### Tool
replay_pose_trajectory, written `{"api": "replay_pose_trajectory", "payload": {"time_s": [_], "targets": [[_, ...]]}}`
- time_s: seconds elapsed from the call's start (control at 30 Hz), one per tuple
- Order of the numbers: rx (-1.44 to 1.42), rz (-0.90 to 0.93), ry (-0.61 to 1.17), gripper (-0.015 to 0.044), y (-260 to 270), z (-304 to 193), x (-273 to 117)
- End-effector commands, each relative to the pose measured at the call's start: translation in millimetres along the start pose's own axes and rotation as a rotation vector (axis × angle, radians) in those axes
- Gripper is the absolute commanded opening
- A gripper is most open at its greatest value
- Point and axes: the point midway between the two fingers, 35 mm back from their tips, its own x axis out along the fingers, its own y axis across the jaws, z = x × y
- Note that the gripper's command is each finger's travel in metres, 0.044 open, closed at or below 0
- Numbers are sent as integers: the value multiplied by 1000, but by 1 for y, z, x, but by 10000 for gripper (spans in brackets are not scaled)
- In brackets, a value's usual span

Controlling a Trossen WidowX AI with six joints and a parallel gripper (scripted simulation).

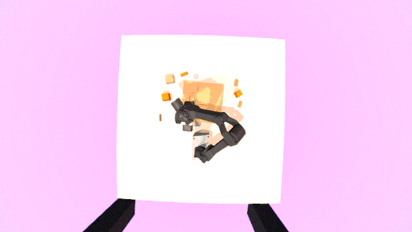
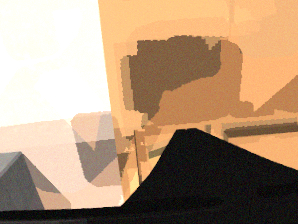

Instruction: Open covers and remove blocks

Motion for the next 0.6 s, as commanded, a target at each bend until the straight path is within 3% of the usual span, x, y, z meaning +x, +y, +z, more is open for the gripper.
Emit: {"api": "replay_pose_trajectory", "payload": {"time_s": [0.0,0.57], "targets": [[-112,1,-2,0,-8,-2,-1],[-1530,-3,1,0,-94,-39,-14]]}}
